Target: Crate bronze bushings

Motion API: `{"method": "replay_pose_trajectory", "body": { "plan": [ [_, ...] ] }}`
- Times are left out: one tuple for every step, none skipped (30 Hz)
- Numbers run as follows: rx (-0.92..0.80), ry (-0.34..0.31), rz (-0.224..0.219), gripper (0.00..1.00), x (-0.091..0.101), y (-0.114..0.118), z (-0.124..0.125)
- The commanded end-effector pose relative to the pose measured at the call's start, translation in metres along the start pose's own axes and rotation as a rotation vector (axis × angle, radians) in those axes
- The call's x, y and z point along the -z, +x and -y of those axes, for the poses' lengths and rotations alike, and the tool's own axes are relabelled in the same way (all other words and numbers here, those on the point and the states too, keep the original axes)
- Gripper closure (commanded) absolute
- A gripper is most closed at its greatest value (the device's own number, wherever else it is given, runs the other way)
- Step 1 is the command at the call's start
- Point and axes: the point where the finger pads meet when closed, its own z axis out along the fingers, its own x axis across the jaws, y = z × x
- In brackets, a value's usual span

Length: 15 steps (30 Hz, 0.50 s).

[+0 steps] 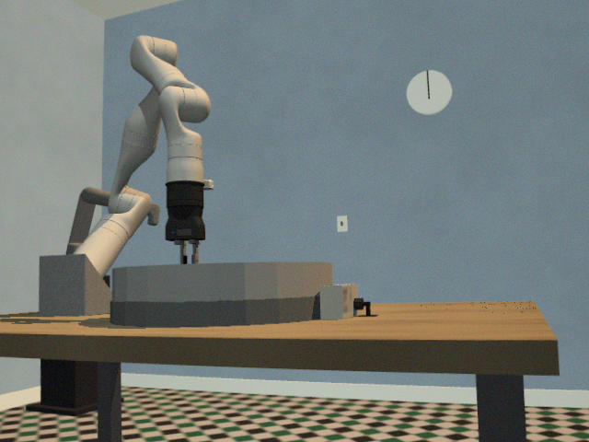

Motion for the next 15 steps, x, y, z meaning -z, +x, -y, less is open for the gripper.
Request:
{"method": "replay_pose_trajectory", "body": {
  "plan": [
    [0.0, -0.001, -0.001, 0.55, 0.0003, 0.0002, -0.0003],
    [0.0, -0.001, -0.001, 0.55, 0.0003, 0.0002, -0.0003],
    [0.0, -0.001, -0.001, 0.55, 0.0003, 0.0002, -0.0003],
    [0.0, -0.001, -0.001, 0.55, 0.0003, 0.0002, -0.0003],
    [0.0, -0.001, -0.001, 0.55, 0.0003, 0.0002, -0.0003],
    [0.0, -0.001, -0.001, 0.55, 0.0003, 0.0002, -0.0003],
    [0.0, -0.001, -0.001, 0.55, 0.0003, 0.0002, -0.0003],
    [0.0, -0.001, -0.001, 0.55, -0.001, 0.0002, -0.0003],
    [0.0, -0.001, -0.001, 0.55, -0.0024, 0.0002, -0.0003],
    [0.0, -0.001, -0.001, 0.55, -0.0037, 0.0002, -0.0003],
    [0.0, -0.001, -0.001, 0.55, -0.0051, 0.0002, -0.0003],
    [0.0, -0.001, -0.001, 0.55, -0.0065, 0.0002, -0.0003],
    [0.0, -0.001, -0.001, 0.55, -0.0065, 0.0002, -0.0003],
    [0.0, -0.001, -0.001, 0.55, -0.0065, 0.0002, -0.0003],
    [0.0, -0.001, -0.001, 0.55, -0.0065, 0.0002, -0.0003]
  ]
}}
